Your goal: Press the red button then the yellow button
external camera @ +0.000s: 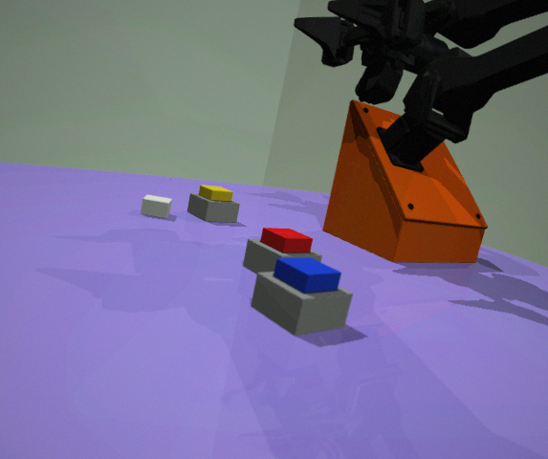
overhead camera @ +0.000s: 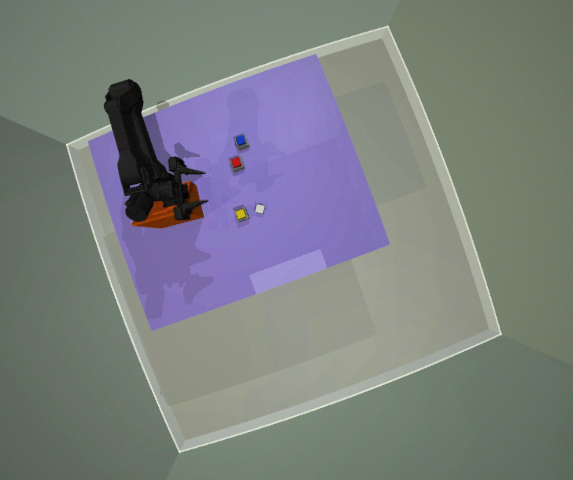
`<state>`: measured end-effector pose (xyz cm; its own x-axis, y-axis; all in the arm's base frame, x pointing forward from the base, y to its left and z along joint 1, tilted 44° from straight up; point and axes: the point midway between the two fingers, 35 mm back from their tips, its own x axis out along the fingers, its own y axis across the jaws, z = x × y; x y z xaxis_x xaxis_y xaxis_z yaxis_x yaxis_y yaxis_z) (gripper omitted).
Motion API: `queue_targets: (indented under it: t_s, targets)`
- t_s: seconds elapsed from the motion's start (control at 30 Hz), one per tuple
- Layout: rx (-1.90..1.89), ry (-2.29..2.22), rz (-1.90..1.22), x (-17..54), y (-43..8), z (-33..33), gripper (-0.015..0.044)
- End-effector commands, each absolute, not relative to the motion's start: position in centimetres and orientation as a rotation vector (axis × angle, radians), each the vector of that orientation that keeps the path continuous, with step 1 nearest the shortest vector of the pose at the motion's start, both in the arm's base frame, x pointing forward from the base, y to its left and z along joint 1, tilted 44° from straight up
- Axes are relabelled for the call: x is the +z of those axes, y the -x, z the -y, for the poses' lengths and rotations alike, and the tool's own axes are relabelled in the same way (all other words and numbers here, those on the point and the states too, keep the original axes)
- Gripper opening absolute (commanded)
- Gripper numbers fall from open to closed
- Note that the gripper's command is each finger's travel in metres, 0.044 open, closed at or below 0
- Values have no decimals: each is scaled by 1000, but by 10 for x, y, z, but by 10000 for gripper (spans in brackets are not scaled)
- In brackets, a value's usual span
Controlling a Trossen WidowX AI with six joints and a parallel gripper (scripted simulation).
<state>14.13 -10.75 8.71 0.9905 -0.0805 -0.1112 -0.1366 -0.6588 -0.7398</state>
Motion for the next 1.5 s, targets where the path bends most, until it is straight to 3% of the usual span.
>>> queue_targets:
  t_s: [0.0, 0.13, 0.33, 0.5, 0.67, 0.73, 1.1, 1.33, 1.47]
  targets:
    - [100, 2309, -146, 86, -142, 107, 400]
    - [306, 2602, 36, 83, -156, 98, 400]
    - [544, 3068, 603, 86, -184, 78, 400]
    - [565, 3344, 1309, 89, -207, 53, 400]
    - [297, 3380, 2232, 93, -226, 21, 400]
    - [90, 3287, 2620, 94, -232, 7, 400]
    - [-963, 2438, 3694, 98, -244, -40, 400]
    - [-1885, 1374, 3980, 102, -245, -74, 400]
    - [-1919, 1328, 3980, 102, -245, -75, 400]
